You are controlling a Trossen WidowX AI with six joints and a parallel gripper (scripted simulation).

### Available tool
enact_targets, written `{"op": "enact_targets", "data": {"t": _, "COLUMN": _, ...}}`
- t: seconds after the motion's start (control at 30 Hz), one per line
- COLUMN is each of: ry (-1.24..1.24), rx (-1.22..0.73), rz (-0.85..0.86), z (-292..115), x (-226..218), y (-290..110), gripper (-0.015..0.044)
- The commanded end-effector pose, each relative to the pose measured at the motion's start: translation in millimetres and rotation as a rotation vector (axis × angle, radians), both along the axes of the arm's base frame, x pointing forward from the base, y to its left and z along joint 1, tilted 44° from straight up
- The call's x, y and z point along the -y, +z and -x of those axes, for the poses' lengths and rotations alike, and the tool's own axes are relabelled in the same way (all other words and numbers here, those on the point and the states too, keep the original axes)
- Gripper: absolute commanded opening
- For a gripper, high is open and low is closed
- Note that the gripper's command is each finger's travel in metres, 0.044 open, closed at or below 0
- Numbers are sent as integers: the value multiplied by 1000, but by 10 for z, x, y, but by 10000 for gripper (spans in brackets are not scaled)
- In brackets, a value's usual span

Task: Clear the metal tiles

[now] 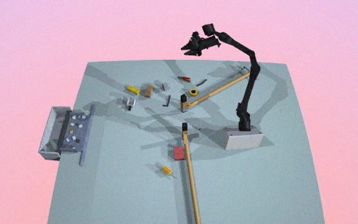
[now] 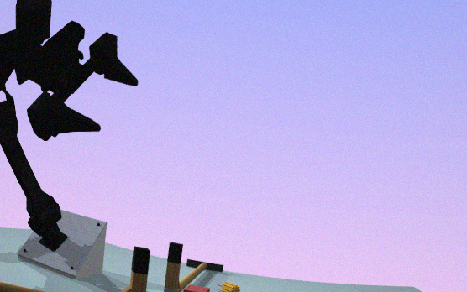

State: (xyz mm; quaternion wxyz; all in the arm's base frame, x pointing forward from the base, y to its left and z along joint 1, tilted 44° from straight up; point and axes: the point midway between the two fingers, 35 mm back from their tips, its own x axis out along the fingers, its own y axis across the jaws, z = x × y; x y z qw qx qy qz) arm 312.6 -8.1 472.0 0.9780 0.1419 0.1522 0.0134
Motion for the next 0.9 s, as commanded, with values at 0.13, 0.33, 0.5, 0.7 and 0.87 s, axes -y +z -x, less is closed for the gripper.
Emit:
{"op": "enact_targets", "data": {"t": 0.13, "ry": -71, "rx": 73, "rz": -10, "z": 212, "x": 230, "y": 231, "gripper": 440}}
{"op": "enact_targets", "data": {"t": 0.33, "ry": -123, "rx": 115, "rz": -9, "z": 366, "x": 373, "y": 356, "gripper": 440}}
{"op": "enact_targets", "data": {"t": 0.5, "ry": -165, "rx": 150, "rz": -5, "z": 502, "x": 475, "y": 457, "gripper": 440}}
{"op": "enact_targets", "data": {"t": 0.7, "ry": -215, "rx": 192, "rz": 4, "z": 672, "x": 575, "y": 573, "gripper": 440}}
{"op": "enact_targets", "data": {"t": 0.87, "ry": -257, "rx": 225, "rz": 14, "z": 818, "x": 640, "y": 665, "gripper": 440}}
